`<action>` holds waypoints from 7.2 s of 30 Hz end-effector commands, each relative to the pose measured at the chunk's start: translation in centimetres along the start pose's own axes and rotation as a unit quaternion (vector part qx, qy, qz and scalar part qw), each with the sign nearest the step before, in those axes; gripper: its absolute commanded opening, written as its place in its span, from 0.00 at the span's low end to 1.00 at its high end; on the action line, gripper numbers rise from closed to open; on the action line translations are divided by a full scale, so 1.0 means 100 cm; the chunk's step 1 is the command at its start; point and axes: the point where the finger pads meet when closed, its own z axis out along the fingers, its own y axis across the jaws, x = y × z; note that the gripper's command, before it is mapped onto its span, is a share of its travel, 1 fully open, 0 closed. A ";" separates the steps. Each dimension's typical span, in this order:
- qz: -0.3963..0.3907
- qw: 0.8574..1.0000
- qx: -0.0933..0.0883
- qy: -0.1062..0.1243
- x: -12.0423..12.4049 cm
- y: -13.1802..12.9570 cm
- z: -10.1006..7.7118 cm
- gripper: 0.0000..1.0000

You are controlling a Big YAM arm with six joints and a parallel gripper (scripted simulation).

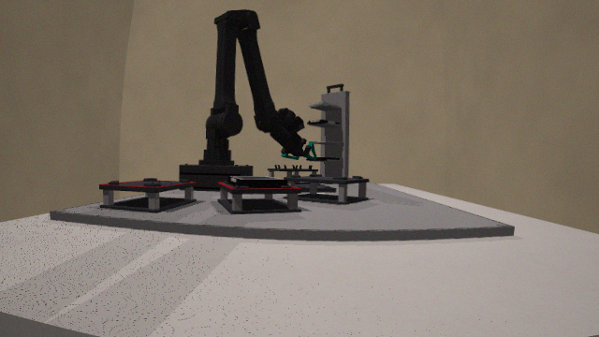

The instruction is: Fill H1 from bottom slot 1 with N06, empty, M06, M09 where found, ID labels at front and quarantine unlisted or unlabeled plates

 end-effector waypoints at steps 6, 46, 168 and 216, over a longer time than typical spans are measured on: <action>-0.003 1.000 0.002 -0.010 -0.018 -0.003 0.015 1.00; -0.004 1.000 0.001 -0.011 -0.043 -0.002 0.057 1.00; 0.002 1.000 -0.003 -0.019 0.011 0.003 -0.044 0.86; 0.004 1.000 -0.003 -0.015 0.048 0.002 -0.087 0.86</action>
